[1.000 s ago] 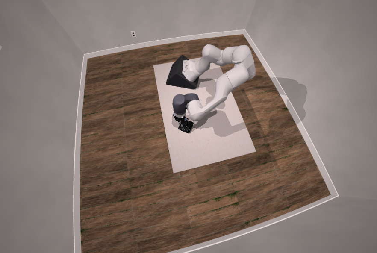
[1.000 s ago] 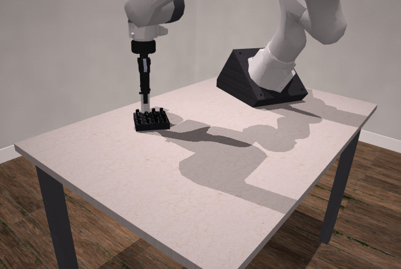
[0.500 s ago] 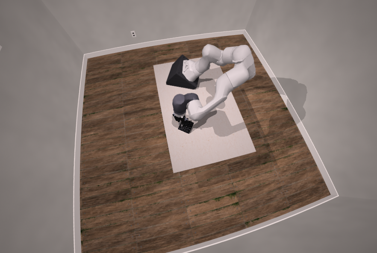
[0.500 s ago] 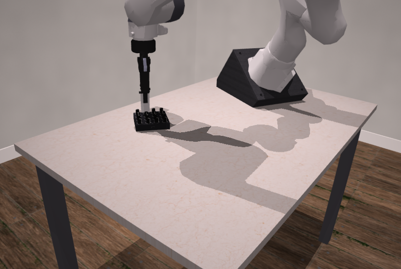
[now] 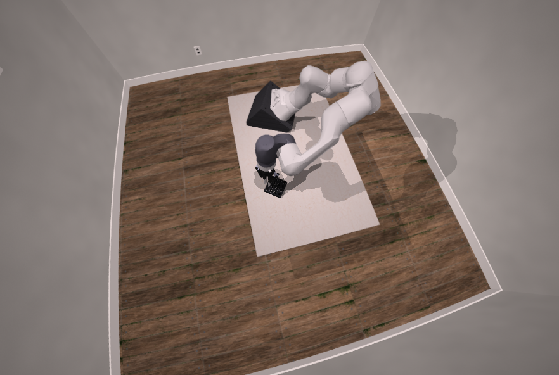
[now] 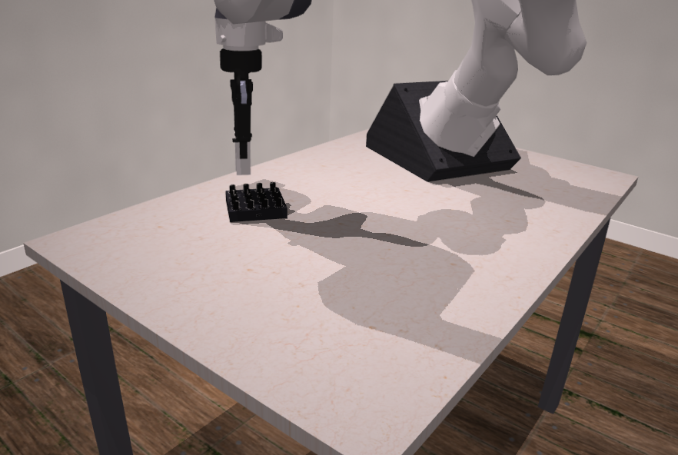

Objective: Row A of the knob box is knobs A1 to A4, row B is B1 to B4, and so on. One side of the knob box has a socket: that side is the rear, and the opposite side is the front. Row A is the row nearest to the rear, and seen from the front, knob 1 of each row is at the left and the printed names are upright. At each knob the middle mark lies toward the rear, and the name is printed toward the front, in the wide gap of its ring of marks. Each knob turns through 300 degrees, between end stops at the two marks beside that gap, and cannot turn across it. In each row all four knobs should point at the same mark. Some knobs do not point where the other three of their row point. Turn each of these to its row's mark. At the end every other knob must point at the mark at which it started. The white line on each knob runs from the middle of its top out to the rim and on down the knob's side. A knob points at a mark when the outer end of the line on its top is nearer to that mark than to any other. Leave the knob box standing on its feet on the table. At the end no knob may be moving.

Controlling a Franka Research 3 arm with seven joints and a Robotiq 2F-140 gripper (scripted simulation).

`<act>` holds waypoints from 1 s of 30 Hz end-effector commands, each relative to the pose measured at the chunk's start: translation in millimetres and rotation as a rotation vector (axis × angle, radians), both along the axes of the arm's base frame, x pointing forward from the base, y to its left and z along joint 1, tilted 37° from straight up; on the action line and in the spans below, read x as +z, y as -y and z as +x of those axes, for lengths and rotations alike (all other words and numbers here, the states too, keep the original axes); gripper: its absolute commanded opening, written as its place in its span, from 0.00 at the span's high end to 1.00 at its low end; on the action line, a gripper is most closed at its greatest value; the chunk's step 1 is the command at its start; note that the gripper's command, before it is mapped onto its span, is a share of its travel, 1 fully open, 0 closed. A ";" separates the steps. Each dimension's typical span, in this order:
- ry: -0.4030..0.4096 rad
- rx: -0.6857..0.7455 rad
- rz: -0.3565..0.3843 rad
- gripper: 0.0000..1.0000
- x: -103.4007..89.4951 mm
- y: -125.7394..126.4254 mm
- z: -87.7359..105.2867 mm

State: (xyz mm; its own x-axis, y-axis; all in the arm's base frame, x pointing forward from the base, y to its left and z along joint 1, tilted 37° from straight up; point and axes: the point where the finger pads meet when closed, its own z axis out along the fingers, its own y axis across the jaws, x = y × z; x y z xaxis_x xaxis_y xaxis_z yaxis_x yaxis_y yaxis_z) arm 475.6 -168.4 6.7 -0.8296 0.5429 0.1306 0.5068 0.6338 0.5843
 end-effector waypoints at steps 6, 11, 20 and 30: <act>-0.013 -0.006 0.011 0.88 4.0 0.2 -3.4; -0.013 -0.006 0.011 0.88 4.0 0.2 -3.4; 0.087 0.138 -0.030 0.88 5.5 1.0 -3.9; 0.167 0.253 -0.062 0.88 6.7 1.6 -4.3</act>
